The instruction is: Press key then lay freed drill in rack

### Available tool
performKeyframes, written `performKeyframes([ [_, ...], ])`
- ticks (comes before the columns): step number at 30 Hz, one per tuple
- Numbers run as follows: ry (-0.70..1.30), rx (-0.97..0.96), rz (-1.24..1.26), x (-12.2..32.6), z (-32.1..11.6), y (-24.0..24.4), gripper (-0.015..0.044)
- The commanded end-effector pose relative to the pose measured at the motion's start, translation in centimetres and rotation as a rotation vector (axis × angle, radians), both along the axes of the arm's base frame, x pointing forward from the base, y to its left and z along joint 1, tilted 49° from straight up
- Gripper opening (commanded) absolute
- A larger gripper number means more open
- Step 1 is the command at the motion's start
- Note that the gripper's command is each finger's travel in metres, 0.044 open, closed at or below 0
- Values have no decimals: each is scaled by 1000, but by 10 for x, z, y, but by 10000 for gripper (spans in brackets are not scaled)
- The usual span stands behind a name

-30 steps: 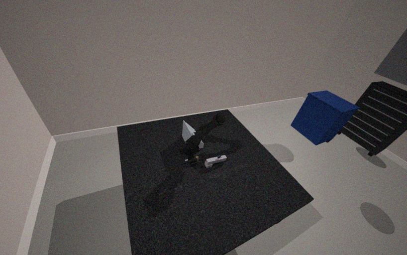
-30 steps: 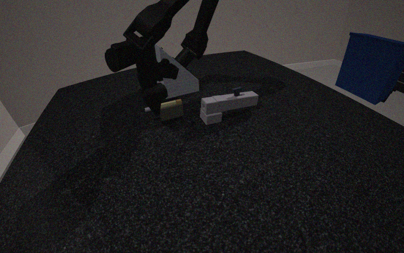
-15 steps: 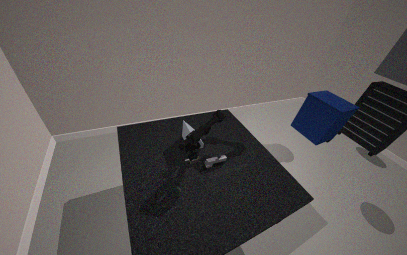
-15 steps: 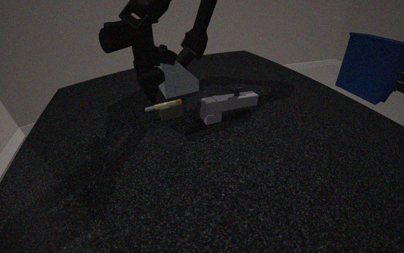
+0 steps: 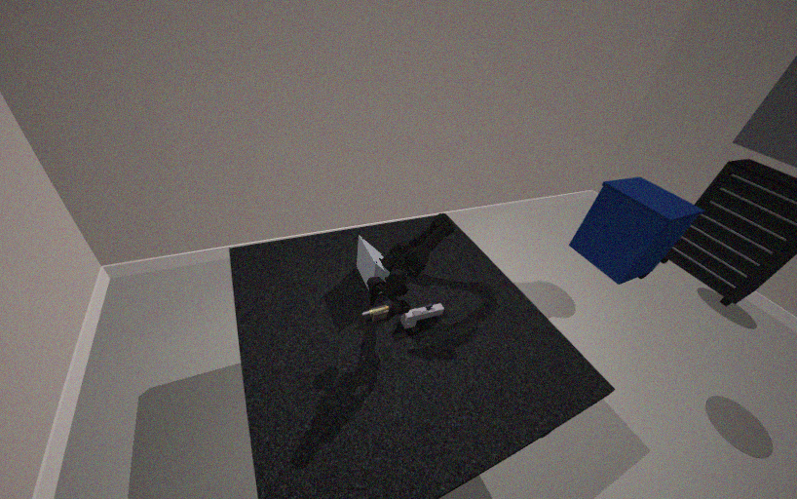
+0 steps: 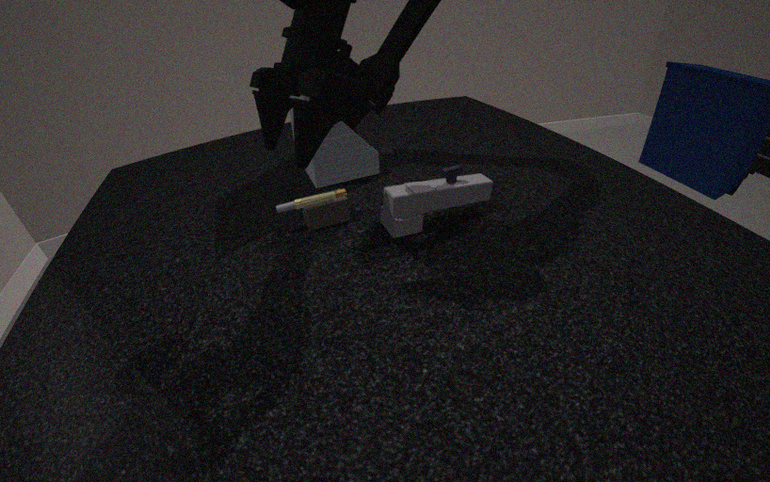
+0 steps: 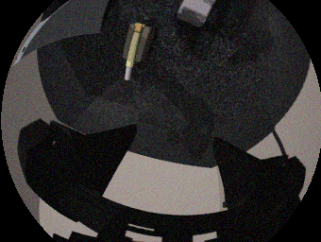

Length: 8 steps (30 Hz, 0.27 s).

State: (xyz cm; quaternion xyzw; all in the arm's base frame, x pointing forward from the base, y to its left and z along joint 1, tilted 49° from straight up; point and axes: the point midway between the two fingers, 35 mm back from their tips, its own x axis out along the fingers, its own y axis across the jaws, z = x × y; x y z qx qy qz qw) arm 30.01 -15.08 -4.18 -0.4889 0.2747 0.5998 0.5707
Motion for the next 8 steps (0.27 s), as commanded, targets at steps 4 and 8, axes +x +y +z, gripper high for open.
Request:
performKeyframes([
  [4, -162, -168, 26, 50, 52, -12, 440],
  [8, -262, -254, 36, 76, 87, -13, 440],
])
